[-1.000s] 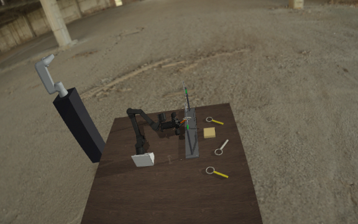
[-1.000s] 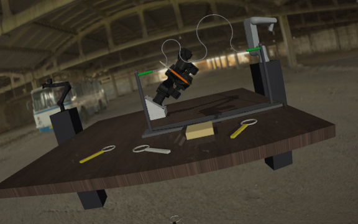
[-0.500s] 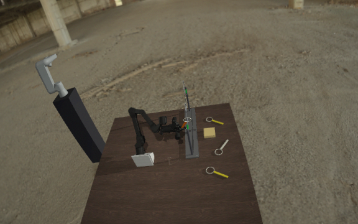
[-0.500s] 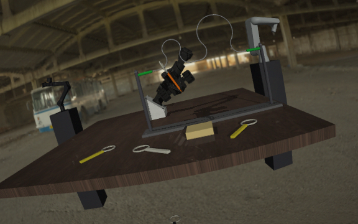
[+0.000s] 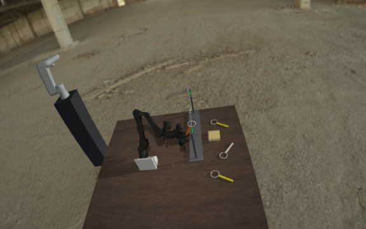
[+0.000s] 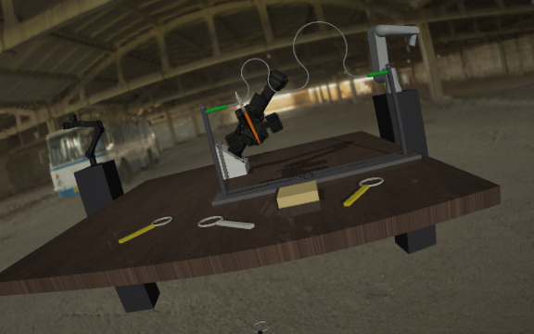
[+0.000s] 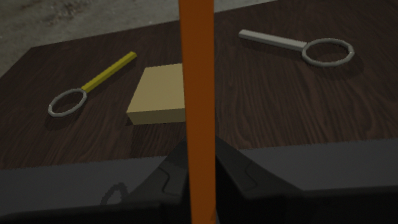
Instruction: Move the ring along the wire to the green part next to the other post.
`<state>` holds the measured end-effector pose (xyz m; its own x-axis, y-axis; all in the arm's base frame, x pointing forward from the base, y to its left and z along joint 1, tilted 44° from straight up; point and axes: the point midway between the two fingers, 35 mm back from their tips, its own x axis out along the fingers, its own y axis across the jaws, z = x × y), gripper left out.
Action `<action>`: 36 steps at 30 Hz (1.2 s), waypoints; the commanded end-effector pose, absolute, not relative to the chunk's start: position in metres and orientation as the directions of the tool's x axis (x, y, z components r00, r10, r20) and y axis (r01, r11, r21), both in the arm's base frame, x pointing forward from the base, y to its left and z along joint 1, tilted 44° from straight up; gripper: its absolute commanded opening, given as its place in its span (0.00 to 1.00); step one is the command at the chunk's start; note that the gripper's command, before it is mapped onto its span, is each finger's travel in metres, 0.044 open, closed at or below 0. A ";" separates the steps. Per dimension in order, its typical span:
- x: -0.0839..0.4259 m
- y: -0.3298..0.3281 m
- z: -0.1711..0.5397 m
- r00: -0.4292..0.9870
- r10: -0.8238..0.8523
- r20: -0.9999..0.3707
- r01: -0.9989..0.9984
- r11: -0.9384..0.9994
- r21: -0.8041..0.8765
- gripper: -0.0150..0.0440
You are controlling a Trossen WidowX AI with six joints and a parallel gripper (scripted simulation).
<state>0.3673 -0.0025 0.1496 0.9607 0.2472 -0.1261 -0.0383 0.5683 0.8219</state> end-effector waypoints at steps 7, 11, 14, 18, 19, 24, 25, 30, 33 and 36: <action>0.365 -0.018 0.130 0.957 0.230 -0.176 -0.016 0.649 0.761 0.00; 0.364 -0.023 0.125 0.957 0.225 -0.185 -0.013 0.667 0.745 0.00; 0.363 -0.026 0.121 0.956 0.223 -0.190 -0.011 0.677 0.736 0.00; 0.363 -0.030 0.118 0.956 0.220 -0.194 -0.010 0.685 0.729 0.00; 0.363 -0.031 0.117 0.956 0.220 -0.195 -0.010 0.686 0.728 0.00; 0.362 -0.035 0.113 0.956 0.218 -0.197 -0.009 0.690 0.724 0.00; 0.362 -0.036 0.112 0.956 0.218 -0.197 -0.008 0.691 0.723 0.00; 0.361 -0.039 0.108 0.956 0.217 -0.198 -0.008 0.692 0.722 0.00; 0.361 -0.042 0.106 0.956 0.217 -0.198 -0.008 0.693 0.721 0.00; 0.360 -0.044 0.104 0.956 0.216 -0.198 -0.008 0.693 0.721 0.00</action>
